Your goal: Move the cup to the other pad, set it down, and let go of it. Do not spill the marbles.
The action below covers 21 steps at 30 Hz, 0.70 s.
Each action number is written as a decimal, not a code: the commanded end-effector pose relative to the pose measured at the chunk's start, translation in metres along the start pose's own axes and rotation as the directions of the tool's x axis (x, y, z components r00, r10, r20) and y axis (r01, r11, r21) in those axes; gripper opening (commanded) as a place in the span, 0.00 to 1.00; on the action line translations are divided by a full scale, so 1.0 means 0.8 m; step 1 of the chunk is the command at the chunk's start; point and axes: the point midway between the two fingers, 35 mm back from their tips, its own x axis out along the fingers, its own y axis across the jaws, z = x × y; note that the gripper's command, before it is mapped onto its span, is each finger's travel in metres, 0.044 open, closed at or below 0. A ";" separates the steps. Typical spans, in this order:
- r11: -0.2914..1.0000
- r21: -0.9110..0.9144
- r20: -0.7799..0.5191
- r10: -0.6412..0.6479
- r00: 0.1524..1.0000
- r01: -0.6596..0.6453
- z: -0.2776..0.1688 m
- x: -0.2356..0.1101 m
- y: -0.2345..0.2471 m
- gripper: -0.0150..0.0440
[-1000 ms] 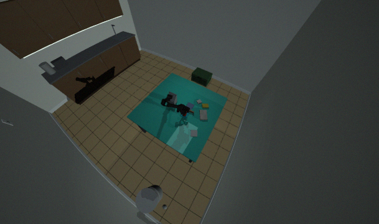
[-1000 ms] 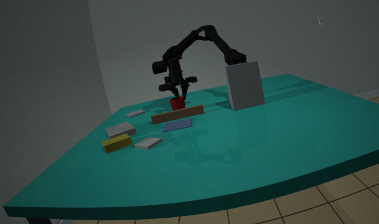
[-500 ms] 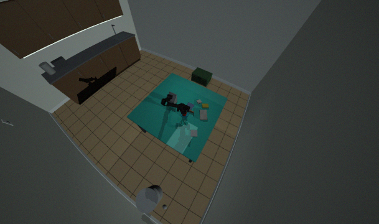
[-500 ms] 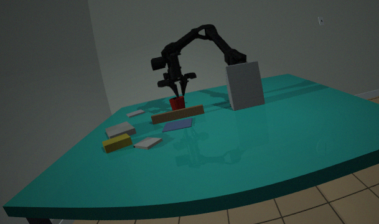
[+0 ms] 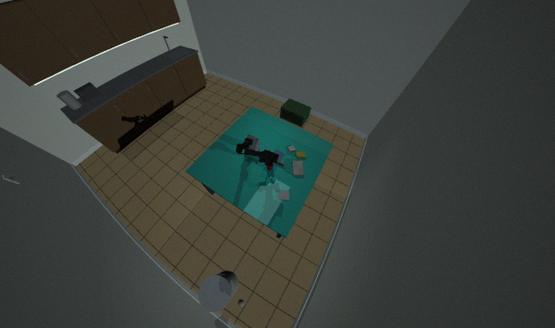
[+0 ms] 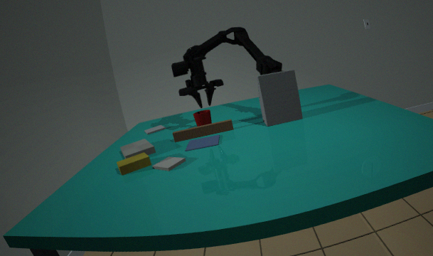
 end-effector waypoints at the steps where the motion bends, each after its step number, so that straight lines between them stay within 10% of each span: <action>1: 1.000 -0.001 0.000 -0.001 1.000 0.001 0.000 0.001 0.000 0.69; 8: 1.000 -0.001 -0.002 -0.001 1.000 0.001 0.000 -0.006 0.001 1.00; 21: 1.000 0.003 -0.004 -0.001 1.000 0.001 0.000 -0.068 0.003 1.00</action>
